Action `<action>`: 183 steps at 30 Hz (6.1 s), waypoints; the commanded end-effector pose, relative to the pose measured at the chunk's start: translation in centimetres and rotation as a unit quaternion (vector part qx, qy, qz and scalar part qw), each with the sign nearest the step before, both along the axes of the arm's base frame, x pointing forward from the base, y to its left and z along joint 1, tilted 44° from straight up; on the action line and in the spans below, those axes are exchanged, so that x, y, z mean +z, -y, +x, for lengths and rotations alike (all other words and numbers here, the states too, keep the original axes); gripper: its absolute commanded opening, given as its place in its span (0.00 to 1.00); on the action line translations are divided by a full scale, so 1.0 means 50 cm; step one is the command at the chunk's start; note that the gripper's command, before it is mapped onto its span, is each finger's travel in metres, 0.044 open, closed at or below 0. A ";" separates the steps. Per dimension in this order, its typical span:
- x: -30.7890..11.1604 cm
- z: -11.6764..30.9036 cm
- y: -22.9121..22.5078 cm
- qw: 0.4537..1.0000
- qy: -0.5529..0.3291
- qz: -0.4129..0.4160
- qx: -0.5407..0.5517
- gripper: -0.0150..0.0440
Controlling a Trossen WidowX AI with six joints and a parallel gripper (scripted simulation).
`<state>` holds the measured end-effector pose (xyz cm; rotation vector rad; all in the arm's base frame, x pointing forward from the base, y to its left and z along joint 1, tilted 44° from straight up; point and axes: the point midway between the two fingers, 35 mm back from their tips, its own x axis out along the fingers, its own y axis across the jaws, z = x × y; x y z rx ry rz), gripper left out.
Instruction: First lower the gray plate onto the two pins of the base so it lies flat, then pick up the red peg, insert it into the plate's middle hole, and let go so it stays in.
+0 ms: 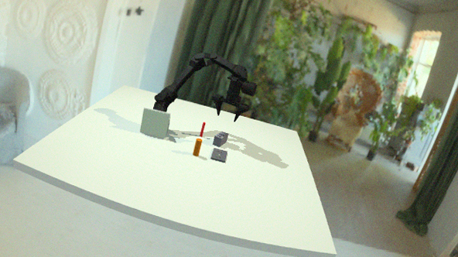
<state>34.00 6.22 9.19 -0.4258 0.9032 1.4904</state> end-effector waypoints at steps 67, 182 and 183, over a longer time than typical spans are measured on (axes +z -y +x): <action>-0.184 -0.044 -0.192 1.000 0.002 0.007 0.005 0.49; -0.314 0.022 0.096 0.987 0.105 0.026 0.116 0.25; -0.314 0.021 0.096 0.987 0.105 0.026 0.116 0.25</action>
